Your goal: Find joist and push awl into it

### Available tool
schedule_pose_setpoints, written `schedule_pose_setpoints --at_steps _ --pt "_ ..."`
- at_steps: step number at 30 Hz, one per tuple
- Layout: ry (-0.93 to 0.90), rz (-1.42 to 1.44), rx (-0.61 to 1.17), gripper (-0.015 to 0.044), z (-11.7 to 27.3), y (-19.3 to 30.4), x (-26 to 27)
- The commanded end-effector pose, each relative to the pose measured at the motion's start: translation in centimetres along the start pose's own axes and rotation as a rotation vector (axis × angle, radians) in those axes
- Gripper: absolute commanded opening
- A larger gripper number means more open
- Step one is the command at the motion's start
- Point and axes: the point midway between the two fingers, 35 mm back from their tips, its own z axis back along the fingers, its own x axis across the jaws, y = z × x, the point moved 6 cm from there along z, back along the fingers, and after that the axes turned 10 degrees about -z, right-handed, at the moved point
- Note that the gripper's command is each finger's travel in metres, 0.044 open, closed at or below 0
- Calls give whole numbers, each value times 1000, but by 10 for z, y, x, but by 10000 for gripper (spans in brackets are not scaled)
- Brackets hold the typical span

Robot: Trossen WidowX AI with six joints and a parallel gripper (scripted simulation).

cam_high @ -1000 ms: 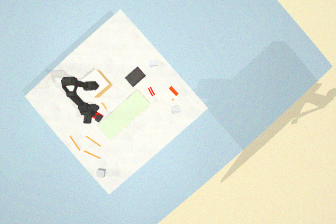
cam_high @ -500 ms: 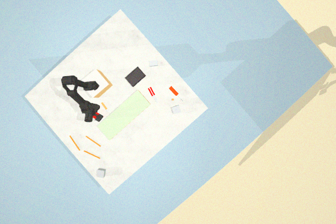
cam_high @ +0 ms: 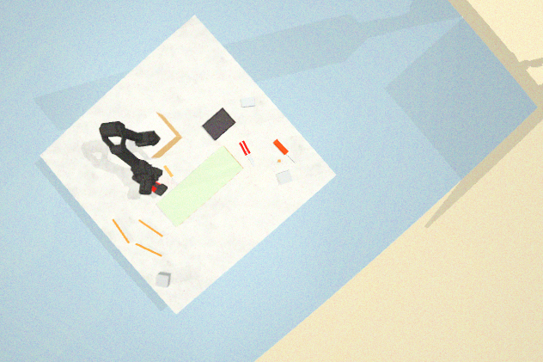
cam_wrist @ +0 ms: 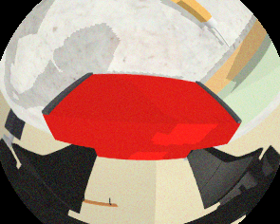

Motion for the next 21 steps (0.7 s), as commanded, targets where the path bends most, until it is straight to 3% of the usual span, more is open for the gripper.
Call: schedule_pose_setpoints --at_steps 1,21 --pt "4 -7 35 0 1 -1 0" --pt "21 -7 130 0 -1 -10 1"
